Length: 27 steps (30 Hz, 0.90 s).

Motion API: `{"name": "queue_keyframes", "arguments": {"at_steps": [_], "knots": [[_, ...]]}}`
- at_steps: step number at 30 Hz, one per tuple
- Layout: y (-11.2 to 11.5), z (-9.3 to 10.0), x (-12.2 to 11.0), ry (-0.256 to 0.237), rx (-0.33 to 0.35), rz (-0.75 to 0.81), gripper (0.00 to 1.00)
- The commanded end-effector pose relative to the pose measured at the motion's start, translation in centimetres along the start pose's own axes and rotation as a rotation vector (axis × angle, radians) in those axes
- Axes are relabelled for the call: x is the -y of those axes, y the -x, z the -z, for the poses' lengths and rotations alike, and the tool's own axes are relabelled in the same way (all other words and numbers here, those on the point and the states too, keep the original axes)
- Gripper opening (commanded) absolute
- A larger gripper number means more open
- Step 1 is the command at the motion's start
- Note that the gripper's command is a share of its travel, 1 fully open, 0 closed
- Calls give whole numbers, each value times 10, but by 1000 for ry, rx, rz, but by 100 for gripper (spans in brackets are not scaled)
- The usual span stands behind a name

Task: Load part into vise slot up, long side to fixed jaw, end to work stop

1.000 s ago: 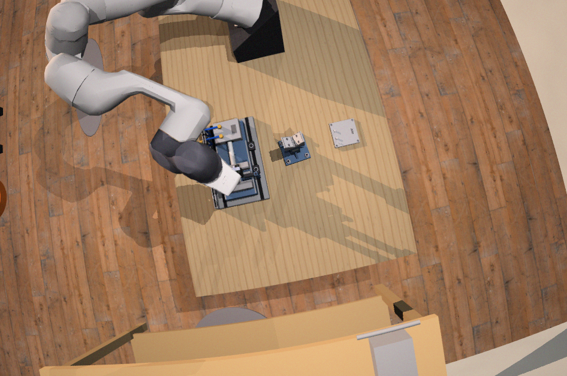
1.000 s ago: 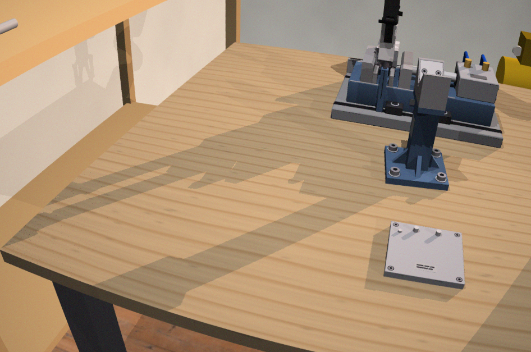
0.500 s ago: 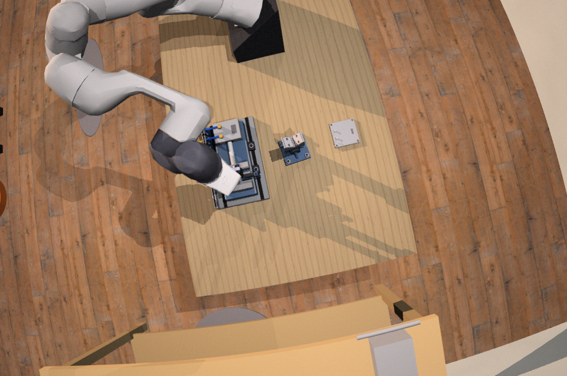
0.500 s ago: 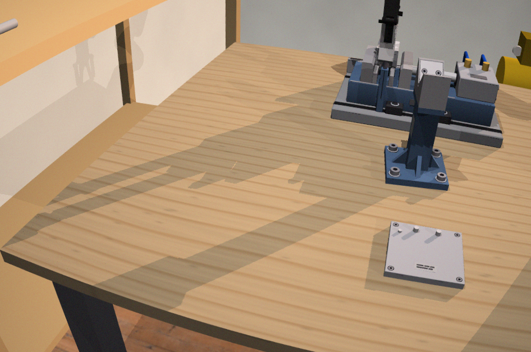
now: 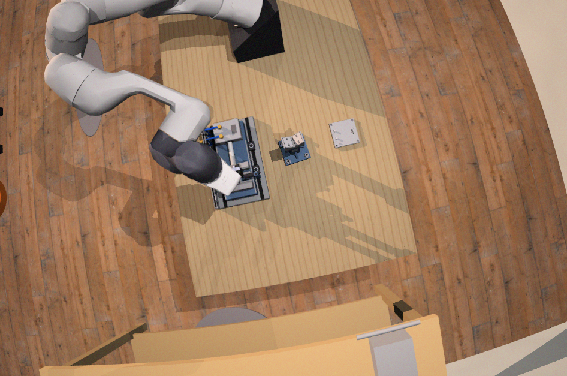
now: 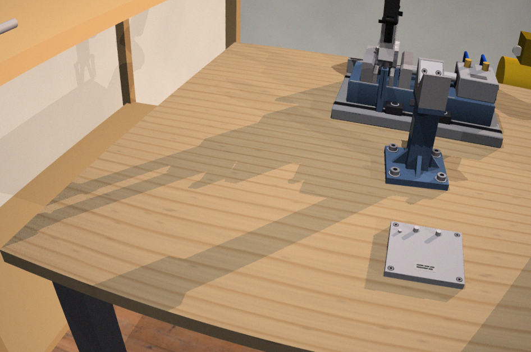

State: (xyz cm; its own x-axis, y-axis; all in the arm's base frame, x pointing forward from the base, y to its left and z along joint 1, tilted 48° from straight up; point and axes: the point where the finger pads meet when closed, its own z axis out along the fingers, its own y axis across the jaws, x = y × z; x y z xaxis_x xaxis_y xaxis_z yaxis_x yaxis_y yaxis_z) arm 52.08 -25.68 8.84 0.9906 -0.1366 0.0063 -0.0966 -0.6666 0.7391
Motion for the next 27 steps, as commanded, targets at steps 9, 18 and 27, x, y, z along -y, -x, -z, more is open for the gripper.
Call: {"name": "queue_keyframes", "arguments": {"at_steps": [9, 18, 27], "knots": [[-1, 0, 1, -1, -3, 4, 47], [-1, 0, 1, -1, -3, 4, 47], [-1, 0, 1, -1, -3, 4, 47]]}}
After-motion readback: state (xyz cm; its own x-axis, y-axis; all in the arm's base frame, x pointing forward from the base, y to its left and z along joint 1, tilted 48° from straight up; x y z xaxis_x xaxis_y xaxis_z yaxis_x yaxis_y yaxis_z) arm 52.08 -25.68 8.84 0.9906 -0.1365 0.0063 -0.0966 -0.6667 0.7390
